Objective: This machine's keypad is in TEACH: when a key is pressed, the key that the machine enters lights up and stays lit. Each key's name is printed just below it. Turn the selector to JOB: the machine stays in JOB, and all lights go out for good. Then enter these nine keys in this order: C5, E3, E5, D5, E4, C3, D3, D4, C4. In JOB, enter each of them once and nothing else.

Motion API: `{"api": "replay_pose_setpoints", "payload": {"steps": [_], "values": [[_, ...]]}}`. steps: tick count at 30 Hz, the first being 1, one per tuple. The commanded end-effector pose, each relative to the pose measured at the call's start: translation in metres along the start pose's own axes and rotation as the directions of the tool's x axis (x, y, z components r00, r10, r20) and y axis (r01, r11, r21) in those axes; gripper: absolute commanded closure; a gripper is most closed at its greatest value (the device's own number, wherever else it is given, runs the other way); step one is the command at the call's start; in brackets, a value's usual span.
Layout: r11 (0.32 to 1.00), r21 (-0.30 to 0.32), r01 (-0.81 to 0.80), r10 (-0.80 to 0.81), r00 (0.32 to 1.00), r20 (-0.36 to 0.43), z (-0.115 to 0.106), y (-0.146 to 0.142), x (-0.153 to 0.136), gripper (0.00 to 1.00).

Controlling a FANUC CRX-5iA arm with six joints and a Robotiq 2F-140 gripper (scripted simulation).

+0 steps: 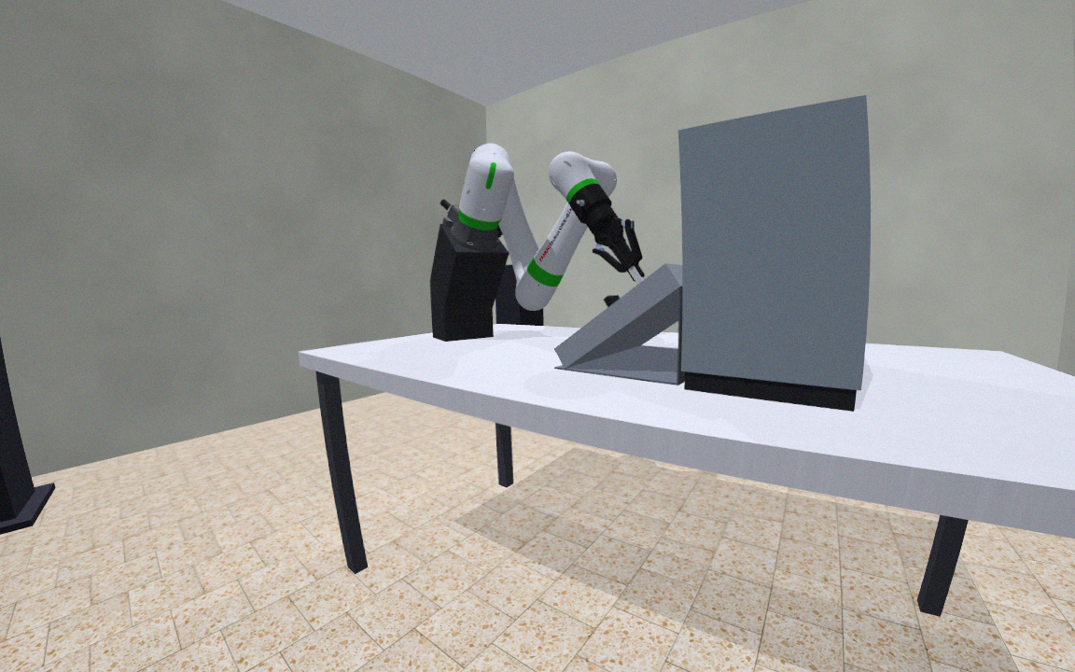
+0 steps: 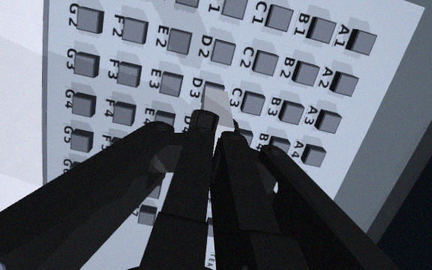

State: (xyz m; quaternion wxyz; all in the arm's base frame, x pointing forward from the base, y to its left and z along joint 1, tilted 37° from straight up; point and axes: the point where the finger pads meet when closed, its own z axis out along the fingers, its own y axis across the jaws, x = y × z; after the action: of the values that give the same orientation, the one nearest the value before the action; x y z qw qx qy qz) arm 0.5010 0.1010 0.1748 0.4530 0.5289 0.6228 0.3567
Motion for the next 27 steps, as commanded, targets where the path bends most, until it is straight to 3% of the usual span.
{"api": "replay_pose_setpoints", "payload": {"steps": [1,7,16,27], "values": [[1.000,-0.001,0.000,0.000,1.000,-0.001,0.000,0.000,0.000,1.00],[1.000,-0.001,0.000,0.000,1.000,-0.001,-0.001,0.000,-0.004,1.00],[1.000,-0.001,0.000,0.000,1.000,-0.001,-0.001,0.000,-0.064,1.00],[1.000,-0.001,0.000,0.000,1.000,-0.001,0.002,0.000,-0.068,1.00]]}}
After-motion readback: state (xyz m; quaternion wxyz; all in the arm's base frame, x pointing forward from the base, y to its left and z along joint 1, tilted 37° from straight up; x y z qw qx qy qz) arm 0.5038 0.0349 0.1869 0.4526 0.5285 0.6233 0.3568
